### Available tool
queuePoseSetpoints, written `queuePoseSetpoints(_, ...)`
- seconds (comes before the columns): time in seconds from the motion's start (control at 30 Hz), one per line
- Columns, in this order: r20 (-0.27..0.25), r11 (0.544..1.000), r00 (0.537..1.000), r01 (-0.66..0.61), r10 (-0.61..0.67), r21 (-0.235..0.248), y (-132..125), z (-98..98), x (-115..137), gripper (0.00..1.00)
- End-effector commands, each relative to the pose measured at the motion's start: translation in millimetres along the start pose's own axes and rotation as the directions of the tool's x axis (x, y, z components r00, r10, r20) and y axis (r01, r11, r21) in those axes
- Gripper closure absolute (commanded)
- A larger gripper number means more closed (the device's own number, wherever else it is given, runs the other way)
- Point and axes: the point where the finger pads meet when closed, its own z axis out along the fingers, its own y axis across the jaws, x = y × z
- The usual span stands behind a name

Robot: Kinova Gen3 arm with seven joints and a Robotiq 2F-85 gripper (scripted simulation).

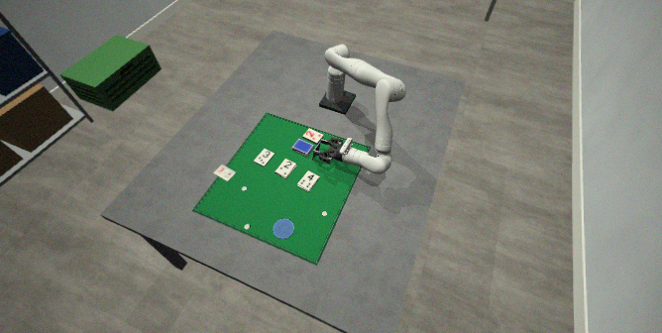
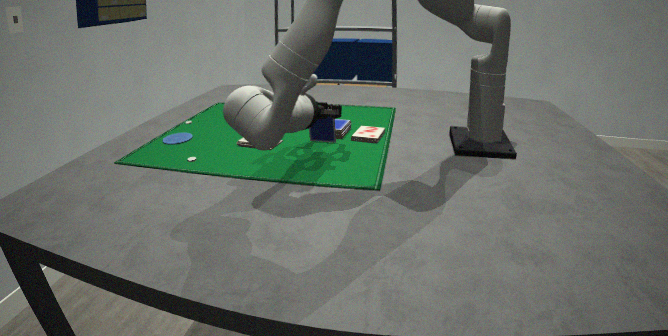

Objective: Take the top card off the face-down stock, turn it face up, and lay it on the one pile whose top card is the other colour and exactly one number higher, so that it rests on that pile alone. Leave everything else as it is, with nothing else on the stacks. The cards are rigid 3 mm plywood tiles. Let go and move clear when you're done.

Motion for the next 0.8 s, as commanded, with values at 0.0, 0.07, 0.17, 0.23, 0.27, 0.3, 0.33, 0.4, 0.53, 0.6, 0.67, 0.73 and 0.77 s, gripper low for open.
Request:
queuePoseSetpoints(0.0,0.006,1.0,1.0,-0.012,0.012,0.003,-3.8,0.6,-1.1,0.29)
queuePoseSetpoints(0.07,0.006,1.0,1.0,-0.012,0.012,0.003,-3.8,0.6,-1.1,0.29)
queuePoseSetpoints(0.17,0.006,1.0,1.0,-0.012,0.012,0.003,-3.8,0.6,-1.1,0.29)
queuePoseSetpoints(0.23,0.006,1.0,1.0,-0.012,0.012,0.003,-3.8,0.6,-1.1,0.29)
queuePoseSetpoints(0.27,0.006,1.0,1.0,-0.012,0.012,0.003,-3.8,0.6,-1.1,0.29)
queuePoseSetpoints(0.3,0.006,1.0,1.0,-0.012,0.012,0.003,-3.8,0.6,-1.1,0.29)
queuePoseSetpoints(0.33,0.006,1.0,1.0,-0.012,0.012,0.003,-3.8,0.6,-1.1,0.29)
queuePoseSetpoints(0.4,0.006,1.0,1.0,-0.012,0.012,0.003,-3.8,0.4,-1.0,0.29)
queuePoseSetpoints(0.53,0.006,1.0,1.0,-0.012,0.012,0.004,-3.6,-0.2,-0.8,0.29)
queuePoseSetpoints(0.6,0.006,1.0,1.0,-0.012,0.012,0.004,-3.6,-0.2,-0.8,0.29)
queuePoseSetpoints(0.67,0.006,1.0,1.0,-0.012,0.012,0.004,-3.4,-0.7,-0.6,0.29)
queuePoseSetpoints(0.73,0.007,1.0,1.0,-0.012,0.012,0.004,-3.2,-1.4,-0.3,0.29)
queuePoseSetpoints(0.77,0.007,1.0,1.0,-0.012,0.012,0.004,-3.0,-1.9,-0.2,0.29)
